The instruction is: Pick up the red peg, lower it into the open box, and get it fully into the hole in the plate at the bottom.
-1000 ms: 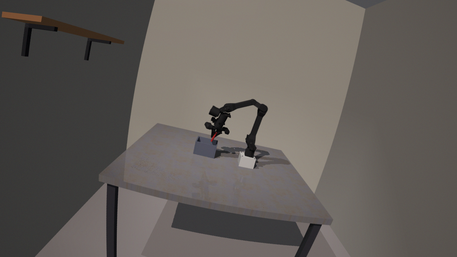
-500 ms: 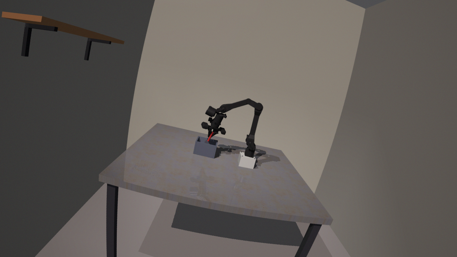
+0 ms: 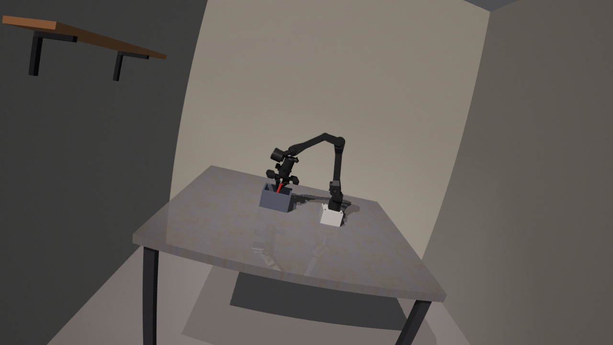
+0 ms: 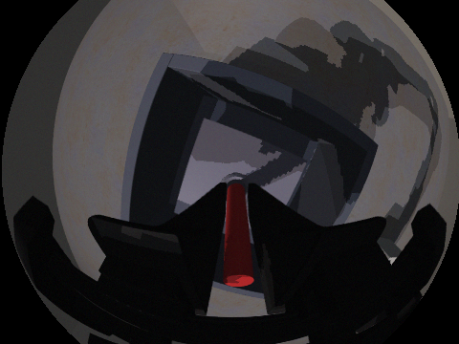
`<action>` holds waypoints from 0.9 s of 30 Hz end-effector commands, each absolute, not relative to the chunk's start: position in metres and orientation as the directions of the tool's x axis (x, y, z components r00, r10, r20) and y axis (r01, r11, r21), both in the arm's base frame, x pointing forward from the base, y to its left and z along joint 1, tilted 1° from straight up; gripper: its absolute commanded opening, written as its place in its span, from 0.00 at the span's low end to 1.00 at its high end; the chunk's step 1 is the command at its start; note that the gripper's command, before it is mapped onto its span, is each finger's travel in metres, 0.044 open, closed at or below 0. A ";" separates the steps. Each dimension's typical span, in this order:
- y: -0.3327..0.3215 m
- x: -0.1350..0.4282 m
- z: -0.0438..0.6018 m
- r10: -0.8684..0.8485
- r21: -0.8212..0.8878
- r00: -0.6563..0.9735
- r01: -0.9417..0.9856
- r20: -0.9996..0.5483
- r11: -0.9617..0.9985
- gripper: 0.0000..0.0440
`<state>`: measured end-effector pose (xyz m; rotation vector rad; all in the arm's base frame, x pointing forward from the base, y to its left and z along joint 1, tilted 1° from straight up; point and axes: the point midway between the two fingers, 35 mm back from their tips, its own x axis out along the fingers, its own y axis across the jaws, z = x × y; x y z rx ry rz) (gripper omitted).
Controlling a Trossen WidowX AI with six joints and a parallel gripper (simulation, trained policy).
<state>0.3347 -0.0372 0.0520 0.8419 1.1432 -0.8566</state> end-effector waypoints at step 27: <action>-0.086 0.400 0.050 -0.180 0.132 0.244 0.869 -0.953 0.476 1.00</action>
